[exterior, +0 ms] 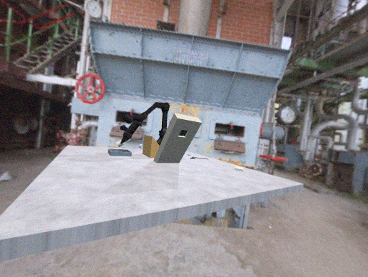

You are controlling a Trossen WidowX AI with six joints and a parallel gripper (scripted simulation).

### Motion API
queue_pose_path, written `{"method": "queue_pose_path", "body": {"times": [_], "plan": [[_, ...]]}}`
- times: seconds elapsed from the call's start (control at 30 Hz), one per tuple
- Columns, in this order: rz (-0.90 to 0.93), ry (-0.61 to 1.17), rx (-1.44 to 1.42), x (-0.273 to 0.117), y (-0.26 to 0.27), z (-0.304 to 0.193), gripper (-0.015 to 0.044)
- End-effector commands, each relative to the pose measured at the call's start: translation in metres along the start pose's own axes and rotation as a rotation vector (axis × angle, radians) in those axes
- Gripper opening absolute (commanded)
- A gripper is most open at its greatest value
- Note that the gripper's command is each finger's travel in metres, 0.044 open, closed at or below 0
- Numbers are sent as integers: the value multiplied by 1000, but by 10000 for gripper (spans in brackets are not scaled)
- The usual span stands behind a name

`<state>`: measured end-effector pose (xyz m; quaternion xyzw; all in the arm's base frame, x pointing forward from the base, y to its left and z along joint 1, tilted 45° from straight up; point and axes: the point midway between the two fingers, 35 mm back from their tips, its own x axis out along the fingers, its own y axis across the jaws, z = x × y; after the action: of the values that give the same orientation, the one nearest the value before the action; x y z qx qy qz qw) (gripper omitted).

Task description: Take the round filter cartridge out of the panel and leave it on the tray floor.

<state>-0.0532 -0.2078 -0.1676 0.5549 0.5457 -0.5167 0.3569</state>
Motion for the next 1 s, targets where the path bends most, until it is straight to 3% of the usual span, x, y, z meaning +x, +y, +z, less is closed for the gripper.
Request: {"method": "queue_pose_path", "body": {"times": [0.0,0.23,0.8,0.9,0.97], "plan": [[-5,8,-4,16,-1,-12,0],[-5,9,-4,35,-1,-27,0],[-1,19,-2,32,0,-26,440],[-1,18,-2,23,0,-19,440],[0,18,-2,-4,0,-2,440]]}}
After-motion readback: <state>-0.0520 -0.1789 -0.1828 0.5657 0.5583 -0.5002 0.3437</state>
